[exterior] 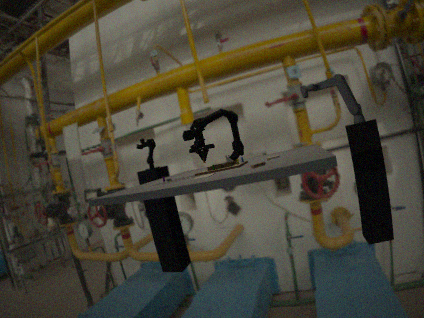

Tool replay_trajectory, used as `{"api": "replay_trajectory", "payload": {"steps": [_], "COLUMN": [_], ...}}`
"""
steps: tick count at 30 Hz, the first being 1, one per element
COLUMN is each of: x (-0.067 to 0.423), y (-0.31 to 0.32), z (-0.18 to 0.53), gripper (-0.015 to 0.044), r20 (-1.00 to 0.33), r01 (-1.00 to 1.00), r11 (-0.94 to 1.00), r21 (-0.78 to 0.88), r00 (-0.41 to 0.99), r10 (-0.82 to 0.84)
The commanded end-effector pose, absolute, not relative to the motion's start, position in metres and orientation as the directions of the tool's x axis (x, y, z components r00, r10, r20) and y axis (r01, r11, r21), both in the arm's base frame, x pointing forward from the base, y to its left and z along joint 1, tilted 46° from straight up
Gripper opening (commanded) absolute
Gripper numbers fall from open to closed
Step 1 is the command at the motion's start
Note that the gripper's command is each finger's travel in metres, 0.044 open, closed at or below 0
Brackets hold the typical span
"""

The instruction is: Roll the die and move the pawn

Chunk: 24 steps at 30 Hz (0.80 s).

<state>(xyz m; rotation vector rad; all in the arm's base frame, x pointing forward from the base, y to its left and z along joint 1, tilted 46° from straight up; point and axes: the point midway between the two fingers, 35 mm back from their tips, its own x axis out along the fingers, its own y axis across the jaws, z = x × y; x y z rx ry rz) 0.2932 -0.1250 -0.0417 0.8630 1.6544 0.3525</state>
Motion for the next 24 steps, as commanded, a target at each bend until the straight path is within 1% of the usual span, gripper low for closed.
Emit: {"api": "replay_trajectory", "payload": {"steps": [1,12,24], "x": [0.3,0.299,0.299], "y": [-0.123,-0.099,-0.092], "z": [-0.046,-0.07,-0.077], "gripper": [0.0,0.0,0.0], "r20": [-0.711,-0.71,-0.71], "r01": [0.354,0.354,0.354], "r11": [0.676,0.675,0.675], "r21": [0.647,0.648,0.648], "r00": [-0.041,-0.041,-0.041], "r10": [0.702,0.703,0.703]}}
